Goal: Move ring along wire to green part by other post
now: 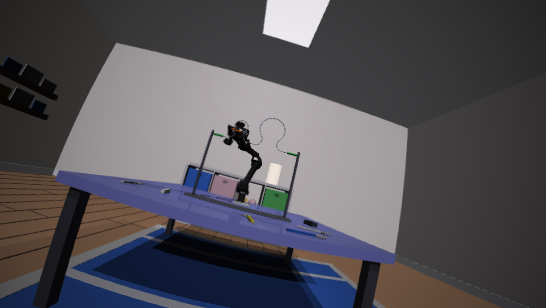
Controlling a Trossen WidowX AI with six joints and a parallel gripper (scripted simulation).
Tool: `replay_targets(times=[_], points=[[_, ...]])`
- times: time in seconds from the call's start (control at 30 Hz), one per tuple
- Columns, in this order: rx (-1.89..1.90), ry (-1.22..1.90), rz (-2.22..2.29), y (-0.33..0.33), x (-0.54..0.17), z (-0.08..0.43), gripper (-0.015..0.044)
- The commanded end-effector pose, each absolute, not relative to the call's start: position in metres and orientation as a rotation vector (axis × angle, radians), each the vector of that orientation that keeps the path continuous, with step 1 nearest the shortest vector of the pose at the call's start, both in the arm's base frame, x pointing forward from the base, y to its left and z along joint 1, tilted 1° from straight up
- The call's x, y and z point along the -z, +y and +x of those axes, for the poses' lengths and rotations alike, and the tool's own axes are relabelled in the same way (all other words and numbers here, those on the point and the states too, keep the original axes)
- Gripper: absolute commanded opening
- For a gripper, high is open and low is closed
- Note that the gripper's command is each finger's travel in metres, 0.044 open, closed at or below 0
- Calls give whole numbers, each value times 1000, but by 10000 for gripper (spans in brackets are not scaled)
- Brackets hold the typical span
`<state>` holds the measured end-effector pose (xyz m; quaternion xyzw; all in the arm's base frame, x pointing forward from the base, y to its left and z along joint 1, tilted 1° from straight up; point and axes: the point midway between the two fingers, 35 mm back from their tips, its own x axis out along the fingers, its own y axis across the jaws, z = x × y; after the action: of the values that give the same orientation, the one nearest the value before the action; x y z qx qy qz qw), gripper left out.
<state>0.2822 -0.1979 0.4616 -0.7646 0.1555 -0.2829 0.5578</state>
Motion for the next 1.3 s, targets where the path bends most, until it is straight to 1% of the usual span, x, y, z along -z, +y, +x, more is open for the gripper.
replay_targets(times=[0.0, 0.63, 1.27], points=[[651, 390, -1724, -202, -446, 282, -150], [565, 454, -1287, -199, -382, 282, -150], [460, 500, -814, -167, -322, 287, -150]])
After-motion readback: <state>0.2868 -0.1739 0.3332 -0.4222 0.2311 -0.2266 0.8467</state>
